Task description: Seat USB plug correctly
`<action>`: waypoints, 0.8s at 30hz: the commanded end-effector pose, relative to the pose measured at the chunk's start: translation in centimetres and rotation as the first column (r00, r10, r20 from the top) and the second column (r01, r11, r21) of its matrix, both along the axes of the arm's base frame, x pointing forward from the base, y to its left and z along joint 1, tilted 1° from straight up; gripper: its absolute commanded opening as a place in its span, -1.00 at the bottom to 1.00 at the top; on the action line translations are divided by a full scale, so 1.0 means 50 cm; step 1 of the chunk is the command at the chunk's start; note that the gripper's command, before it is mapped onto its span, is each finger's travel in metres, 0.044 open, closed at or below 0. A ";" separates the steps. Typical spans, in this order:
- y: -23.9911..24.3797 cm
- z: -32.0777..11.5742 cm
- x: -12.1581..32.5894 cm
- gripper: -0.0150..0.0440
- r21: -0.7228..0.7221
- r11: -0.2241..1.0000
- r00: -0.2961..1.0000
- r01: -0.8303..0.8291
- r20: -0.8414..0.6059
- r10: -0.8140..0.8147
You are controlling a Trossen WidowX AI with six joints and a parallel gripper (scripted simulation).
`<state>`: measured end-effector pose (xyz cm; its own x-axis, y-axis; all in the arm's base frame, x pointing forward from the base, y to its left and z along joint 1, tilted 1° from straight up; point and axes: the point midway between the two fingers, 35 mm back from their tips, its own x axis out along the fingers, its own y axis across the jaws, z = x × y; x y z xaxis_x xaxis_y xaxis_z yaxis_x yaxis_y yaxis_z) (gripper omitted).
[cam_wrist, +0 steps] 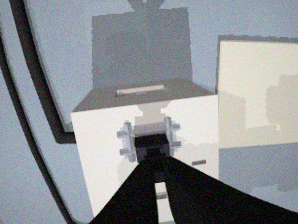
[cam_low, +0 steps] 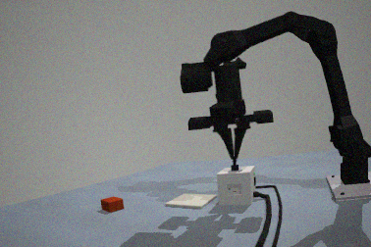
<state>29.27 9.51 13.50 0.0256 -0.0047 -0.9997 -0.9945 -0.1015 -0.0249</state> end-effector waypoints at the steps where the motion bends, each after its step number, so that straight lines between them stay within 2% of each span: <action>1: 0.000 -0.005 0.000 -0.49 -0.001 1.000 1.000 0.003 -0.002 -0.003; 12: 0.000 -0.005 0.000 -0.49 -0.001 1.000 1.000 0.003 -0.002 -0.003; 16: 0.000 0.000 0.000 -0.17 0.000 1.000 1.000 0.000 0.000 0.000; 24: 0.000 0.000 0.000 -0.17 0.000 1.000 1.000 0.000 0.000 0.000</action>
<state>29.28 9.51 13.49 0.0258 -0.0047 -0.9997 -0.9945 -0.1015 -0.0252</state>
